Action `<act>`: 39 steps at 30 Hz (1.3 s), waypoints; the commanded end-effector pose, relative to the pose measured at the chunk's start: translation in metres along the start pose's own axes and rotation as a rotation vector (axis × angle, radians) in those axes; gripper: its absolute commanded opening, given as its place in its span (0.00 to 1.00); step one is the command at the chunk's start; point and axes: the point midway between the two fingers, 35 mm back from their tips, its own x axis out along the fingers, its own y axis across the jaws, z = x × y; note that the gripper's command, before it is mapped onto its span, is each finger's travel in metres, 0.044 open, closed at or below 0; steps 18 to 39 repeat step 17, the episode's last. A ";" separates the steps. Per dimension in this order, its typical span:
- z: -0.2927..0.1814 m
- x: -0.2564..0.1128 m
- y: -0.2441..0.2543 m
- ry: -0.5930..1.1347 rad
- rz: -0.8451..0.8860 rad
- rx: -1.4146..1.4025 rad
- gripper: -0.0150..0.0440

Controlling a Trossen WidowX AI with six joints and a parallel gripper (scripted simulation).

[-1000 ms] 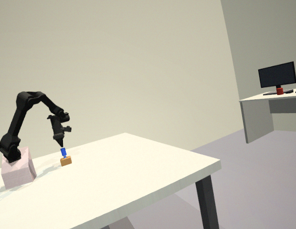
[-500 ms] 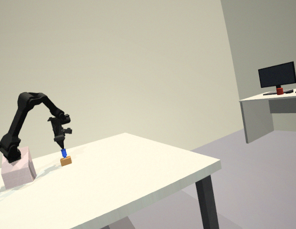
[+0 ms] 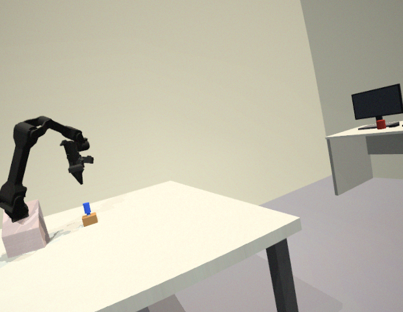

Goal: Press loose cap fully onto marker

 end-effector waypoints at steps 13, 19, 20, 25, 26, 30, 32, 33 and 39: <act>-0.002 0.003 -0.001 0.022 -0.007 0.001 0.83; -0.002 0.003 -0.001 0.022 -0.007 0.001 1.00; -0.002 0.003 -0.001 0.022 -0.007 0.001 1.00; -0.002 0.003 -0.001 0.022 -0.007 0.001 1.00; -0.002 0.003 -0.001 0.022 -0.007 0.001 1.00; -0.002 0.003 -0.001 0.022 -0.007 0.001 1.00; -0.002 0.003 -0.001 0.022 -0.007 0.001 1.00; -0.002 0.003 -0.001 0.022 -0.007 0.001 1.00; -0.002 0.003 -0.001 0.022 -0.007 0.001 1.00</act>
